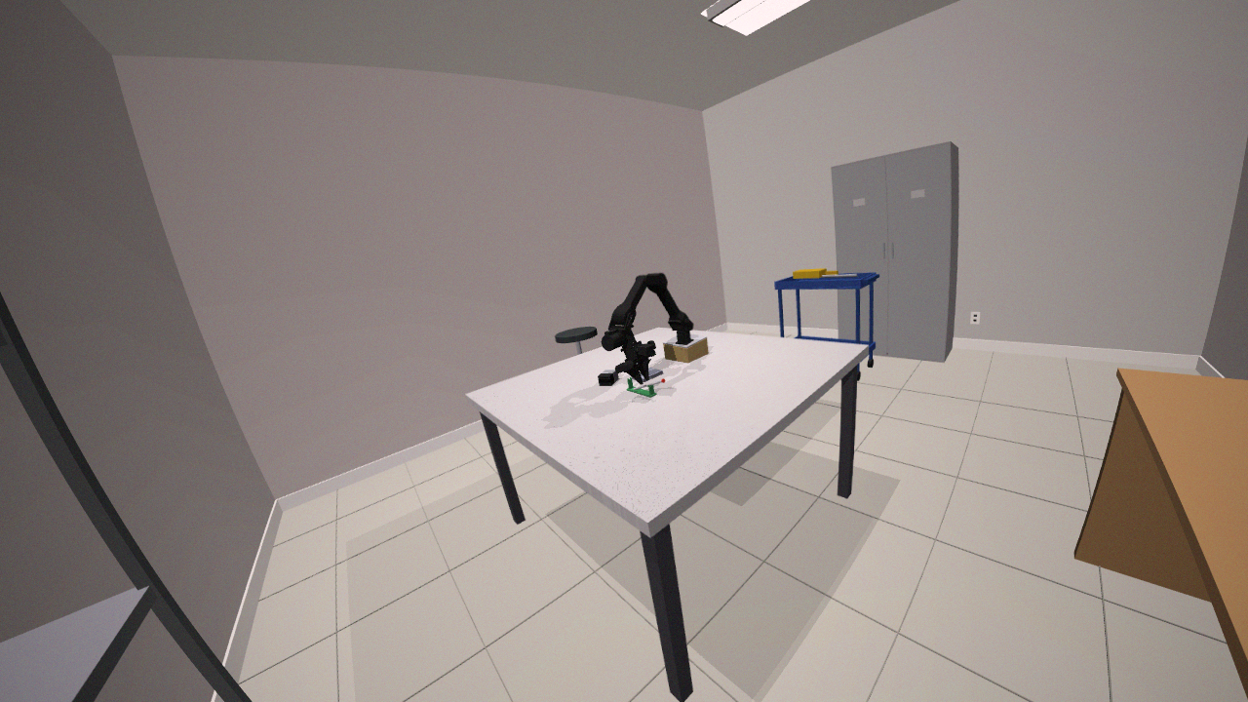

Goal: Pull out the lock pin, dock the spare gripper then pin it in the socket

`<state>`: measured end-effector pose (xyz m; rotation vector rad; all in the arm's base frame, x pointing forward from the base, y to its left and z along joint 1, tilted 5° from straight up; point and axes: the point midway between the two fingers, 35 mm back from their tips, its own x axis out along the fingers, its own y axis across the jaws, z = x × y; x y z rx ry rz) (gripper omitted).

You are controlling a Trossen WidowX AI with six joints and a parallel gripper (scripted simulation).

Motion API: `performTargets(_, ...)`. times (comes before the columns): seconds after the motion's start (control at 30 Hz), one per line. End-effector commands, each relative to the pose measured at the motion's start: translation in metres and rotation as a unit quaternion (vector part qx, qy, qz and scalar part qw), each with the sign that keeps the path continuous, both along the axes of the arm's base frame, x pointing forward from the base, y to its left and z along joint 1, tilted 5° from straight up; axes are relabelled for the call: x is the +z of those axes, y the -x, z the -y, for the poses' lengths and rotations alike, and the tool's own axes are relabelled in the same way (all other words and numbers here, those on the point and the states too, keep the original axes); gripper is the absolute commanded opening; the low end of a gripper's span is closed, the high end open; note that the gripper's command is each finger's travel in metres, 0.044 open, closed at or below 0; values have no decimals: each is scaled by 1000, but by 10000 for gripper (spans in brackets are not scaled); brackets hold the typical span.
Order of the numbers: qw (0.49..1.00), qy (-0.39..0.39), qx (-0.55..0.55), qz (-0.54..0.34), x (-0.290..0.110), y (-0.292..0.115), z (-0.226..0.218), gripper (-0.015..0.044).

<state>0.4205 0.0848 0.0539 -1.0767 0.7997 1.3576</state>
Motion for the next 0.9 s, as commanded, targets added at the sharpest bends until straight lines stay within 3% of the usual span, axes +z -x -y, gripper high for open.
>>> performTargets(0.0,1000,-1,0,-8,-13,2,-1,180)
performTargets(0.87,1000,-1,0,-9,-40,2,-1,180)
